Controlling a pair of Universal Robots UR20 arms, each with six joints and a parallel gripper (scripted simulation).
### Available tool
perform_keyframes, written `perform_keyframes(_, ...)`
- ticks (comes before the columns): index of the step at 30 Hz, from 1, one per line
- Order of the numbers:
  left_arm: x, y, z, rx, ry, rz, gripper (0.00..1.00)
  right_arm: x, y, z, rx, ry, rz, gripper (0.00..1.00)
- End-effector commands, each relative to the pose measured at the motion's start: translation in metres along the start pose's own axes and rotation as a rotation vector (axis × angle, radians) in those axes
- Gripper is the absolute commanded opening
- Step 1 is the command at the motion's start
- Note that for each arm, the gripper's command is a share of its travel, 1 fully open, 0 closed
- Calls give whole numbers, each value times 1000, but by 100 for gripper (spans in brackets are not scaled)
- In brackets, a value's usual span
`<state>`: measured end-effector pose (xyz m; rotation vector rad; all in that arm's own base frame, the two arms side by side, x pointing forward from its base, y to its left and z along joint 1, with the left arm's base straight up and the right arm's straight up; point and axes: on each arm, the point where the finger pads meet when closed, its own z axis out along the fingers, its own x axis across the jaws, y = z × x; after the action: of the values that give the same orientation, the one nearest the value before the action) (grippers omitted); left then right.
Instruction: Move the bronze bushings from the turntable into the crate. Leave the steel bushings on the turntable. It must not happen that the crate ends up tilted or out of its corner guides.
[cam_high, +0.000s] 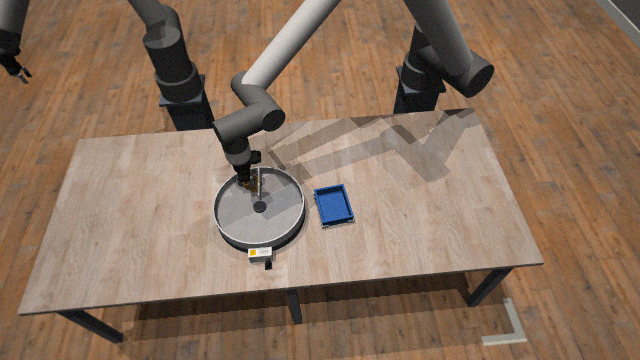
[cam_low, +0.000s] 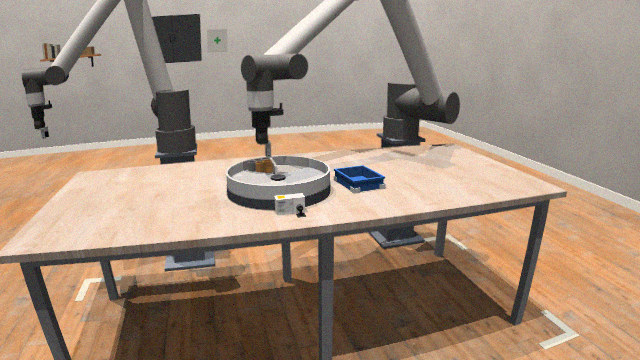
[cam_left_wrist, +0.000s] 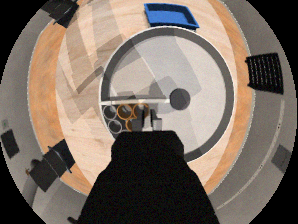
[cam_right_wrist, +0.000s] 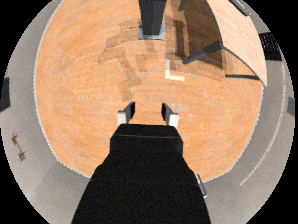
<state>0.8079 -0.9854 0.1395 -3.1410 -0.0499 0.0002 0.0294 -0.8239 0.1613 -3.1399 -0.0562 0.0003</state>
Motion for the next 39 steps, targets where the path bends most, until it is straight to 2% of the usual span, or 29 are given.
perform_keyframes(1, 0, 0, -1, -1, 1, 0, 36, 0, 0, -1, -1, 0, 0, 100)
perform_keyframes(7, 0, 0, 1, -1, 1, 0, 36, 0, 0, -1, -1, 0, 0, 100)
perform_keyframes(13, 1, 0, 22, -1, 1, 0, 36, 0, 0, -1, -1, 0, 0, 100)
perform_keyframes(39, 1, 0, 22, -1, 1, 0, 36, 0, 0, -1, -1, 0, 0, 100)
